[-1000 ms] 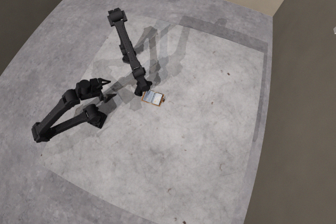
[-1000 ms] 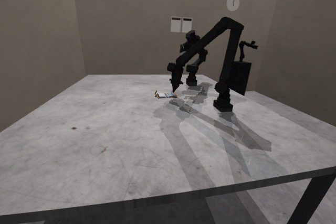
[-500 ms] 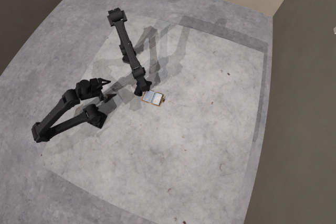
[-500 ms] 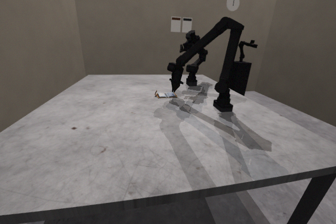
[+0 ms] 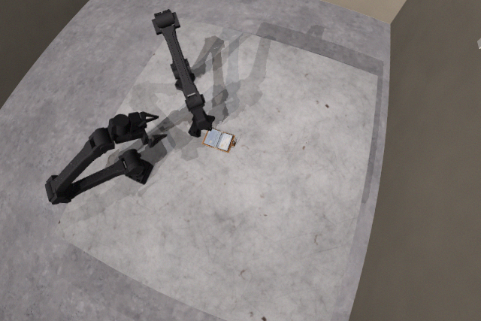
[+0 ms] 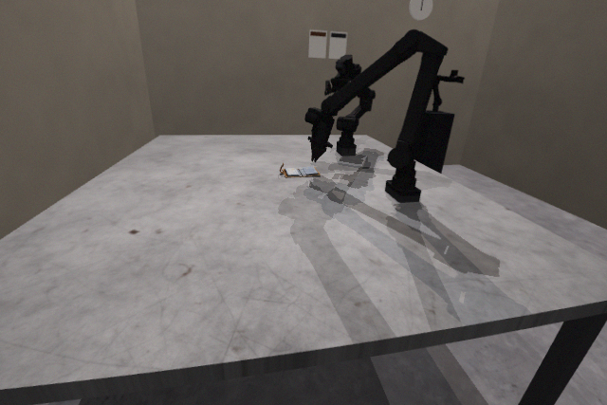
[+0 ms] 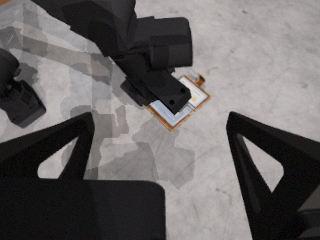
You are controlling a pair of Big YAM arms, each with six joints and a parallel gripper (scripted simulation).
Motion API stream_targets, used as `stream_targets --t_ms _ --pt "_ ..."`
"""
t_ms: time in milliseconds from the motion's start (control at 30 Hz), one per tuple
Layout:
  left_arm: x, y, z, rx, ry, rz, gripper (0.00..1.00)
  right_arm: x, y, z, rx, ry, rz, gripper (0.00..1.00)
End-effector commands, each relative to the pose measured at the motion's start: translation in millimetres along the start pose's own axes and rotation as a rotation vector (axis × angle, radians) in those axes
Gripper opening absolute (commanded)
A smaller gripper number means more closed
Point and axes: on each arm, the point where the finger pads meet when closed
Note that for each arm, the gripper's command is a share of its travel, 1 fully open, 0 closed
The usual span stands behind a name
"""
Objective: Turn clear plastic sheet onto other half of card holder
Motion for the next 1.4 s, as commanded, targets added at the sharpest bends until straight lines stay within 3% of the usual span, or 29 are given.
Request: stream_targets --t_ms 0,100,200,267,433,767,1000,1167,1367 --pt "23 -31 -16 -0.036 -0.023 -0.058 0.12 3 -6 -7 -0.01 -0.005 -0.008 1.0" --pt "22 -36 -15 -0.037 -0.023 -0.058 0.12 3 -6 -7 -0.01 -0.005 -0.008 1.0" --pt "37 -44 -4 -0.031 -0.022 -0.059 0.46 3 -6 -7 -0.01 -0.005 -0.008 1.0" --pt "37 -44 -4 -0.031 -0.022 -0.059 0.46 3 -6 -7 -0.01 -0.005 -0.008 1.0" --pt "19 -32 6 -0.054 -0.191 -0.052 1.0 3 -6 -7 -0.01 -0.005 -0.008 1.0" --pt "0 -45 11 -0.342 -0.724 -0.101 1.0 3 -6 -7 -0.01 -0.005 -0.008 1.0" --pt "-7 -49 14 -0.427 -0.842 -0.119 1.0 3 -6 -7 -0.01 -0.005 -0.008 1.0" --pt "1 -58 10 -0.465 -0.831 -0.15 1.0 3 -6 -7 -0.01 -0.005 -0.008 1.0" --pt "-1 -53 10 -0.452 -0.826 -0.141 1.0 3 -6 -7 -0.01 -0.005 -0.008 1.0"
Point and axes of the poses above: on each arm, the point where the finger pads meet when closed, its own y axis out along the fingers, its own x axis across the jaws, z = x × y, and after that the axes turned 14 degrees about y, right-handed
